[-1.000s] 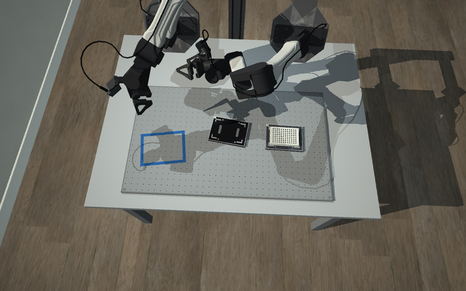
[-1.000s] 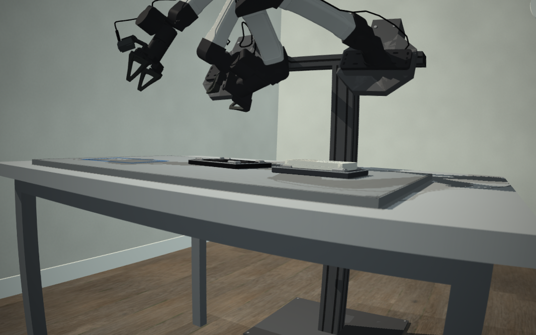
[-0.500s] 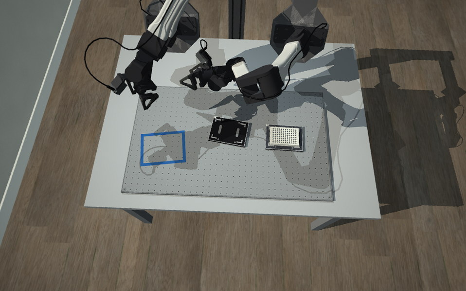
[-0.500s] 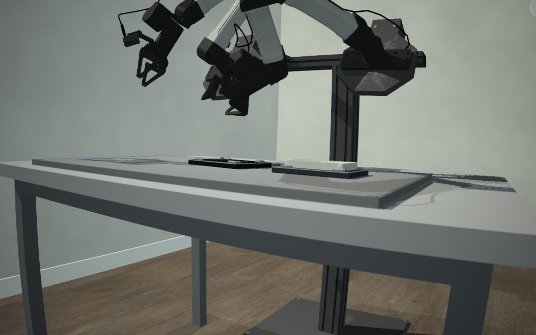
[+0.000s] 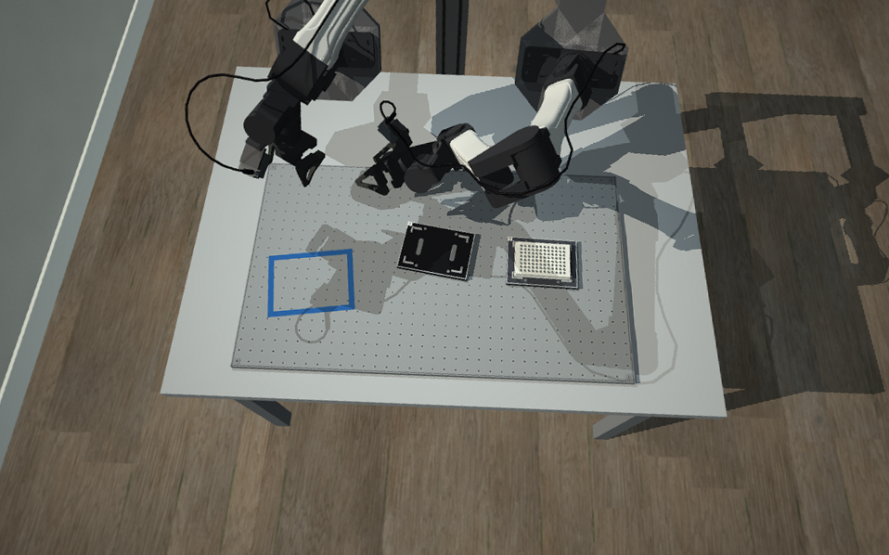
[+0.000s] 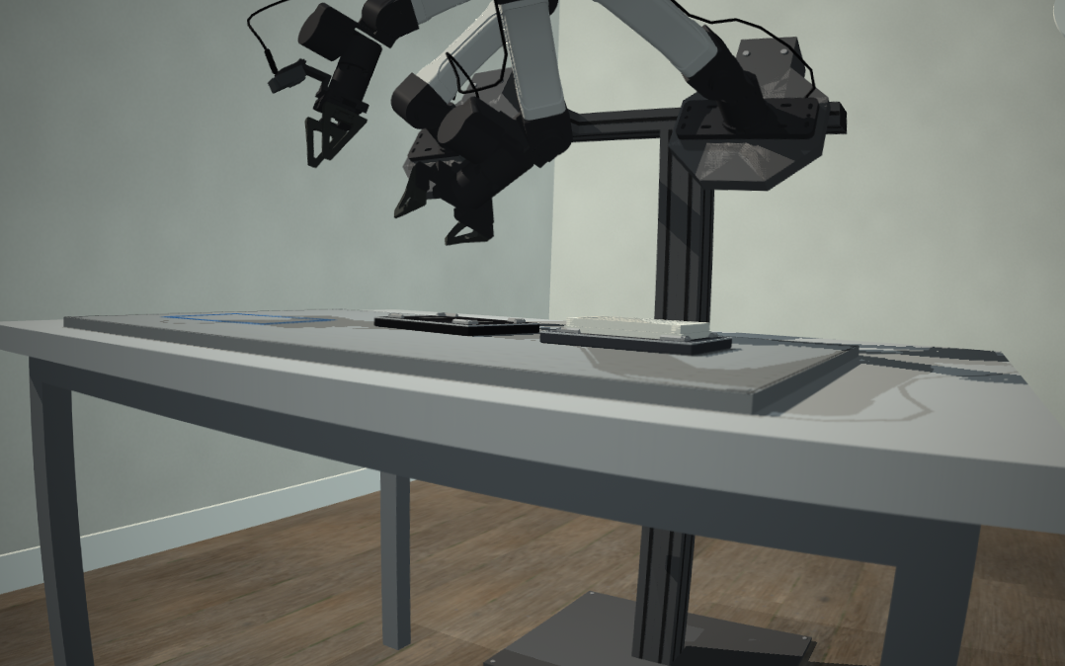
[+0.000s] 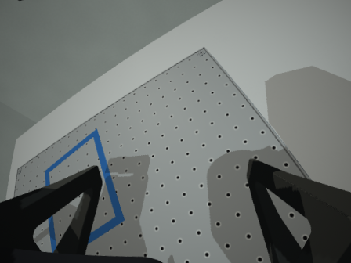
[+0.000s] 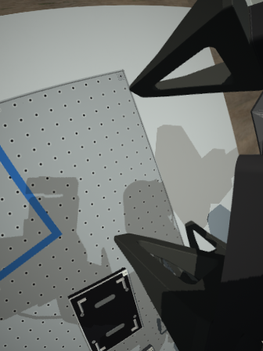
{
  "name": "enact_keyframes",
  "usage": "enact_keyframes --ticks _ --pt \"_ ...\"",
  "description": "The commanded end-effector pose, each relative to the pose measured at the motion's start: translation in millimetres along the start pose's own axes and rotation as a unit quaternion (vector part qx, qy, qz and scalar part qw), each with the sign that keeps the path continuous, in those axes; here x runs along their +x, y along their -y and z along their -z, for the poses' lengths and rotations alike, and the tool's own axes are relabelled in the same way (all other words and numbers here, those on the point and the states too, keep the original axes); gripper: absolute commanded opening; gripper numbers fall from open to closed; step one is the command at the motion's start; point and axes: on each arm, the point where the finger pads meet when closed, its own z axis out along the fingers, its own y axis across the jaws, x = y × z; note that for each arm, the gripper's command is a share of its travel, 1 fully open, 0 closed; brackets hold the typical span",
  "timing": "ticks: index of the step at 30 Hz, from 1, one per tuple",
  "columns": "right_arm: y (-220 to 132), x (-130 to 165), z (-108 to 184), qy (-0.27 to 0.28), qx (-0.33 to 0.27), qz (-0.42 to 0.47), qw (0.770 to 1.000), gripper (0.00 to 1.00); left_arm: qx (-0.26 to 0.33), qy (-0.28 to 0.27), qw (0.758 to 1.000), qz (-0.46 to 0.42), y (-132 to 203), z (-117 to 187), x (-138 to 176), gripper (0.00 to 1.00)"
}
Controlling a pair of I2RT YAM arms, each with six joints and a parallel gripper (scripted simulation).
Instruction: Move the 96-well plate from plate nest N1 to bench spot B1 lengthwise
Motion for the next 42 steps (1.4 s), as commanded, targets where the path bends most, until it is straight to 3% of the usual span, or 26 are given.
enact_keyframes --ticks 1,3,4,5,6,10,13,15,19,22,23,28,30,37,39,42 --pt "-1 13 8 -0.064 -0.022 0.081 0.994 1.0 0.003 -0.006 1.0 -0.001 -8 7 20 1.0" --pt "-1 13 8 -0.078 -0.025 0.111 0.99 1.0 0.011 -0.045 0.999 0.018 -8 11 32 1.0" --pt "-1 13 8 -0.085 -0.027 0.125 0.988 1.0 0.014 -0.038 0.999 0.016 -9 11 16 1.0" --pt "-1 13 8 -0.092 -0.029 0.14 0.985 1.0 0.014 -0.058 0.998 0.023 -9 16 41 1.0" --pt "-1 13 7 -0.098 -0.03 0.155 0.983 1.0 0.014 -0.058 0.998 0.023 -10 17 45 1.0" --pt "-1 13 7 -0.112 -0.034 0.184 0.976 1.0 0.012 -0.049 0.999 0.016 -14 20 51 1.0" --pt "0 13 7 -0.132 -0.039 0.228 0.964 1.0 0.02 -0.086 0.996 0.034 -18 25 51 1.0" --pt "0 13 7 -0.145 -0.042 0.257 0.955 1.0 0.02 -0.102 0.994 0.039 -18 33 75 1.0" --pt "0 13 7 -0.146 -0.042 0.257 0.954 1.0 0.02 -0.093 0.995 0.032 -22 41 89 1.0" --pt "0 13 7 -0.146 -0.042 0.257 0.954 1.0 0.026 -0.132 0.99 0.051 -26 47 93 1.0" --pt "0 13 7 -0.146 -0.042 0.257 0.954 1.0 0.028 -0.145 0.987 0.056 -23 54 108 1.0" --pt "0 13 7 -0.146 -0.042 0.257 0.954 1.0 0.028 -0.136 0.989 0.049 -27 61 118 1.0" --pt "0 14 7 -0.147 -0.043 0.256 0.954 1.0 0.03 -0.175 0.982 0.067 -29 68 128 1.0" --pt "1 15 6 -0.144 -0.041 0.258 0.954 1.0 0.035 -0.179 0.981 0.065 -31 89 151 1.0" --pt "1 15 6 -0.144 -0.041 0.258 0.954 1.0 0.035 -0.217 0.972 0.084 -35 97 162 1.0" --pt "1 15 6 -0.144 -0.041 0.258 0.954 1.0 0.038 -0.23 0.968 0.089 -34 105 168 1.0"
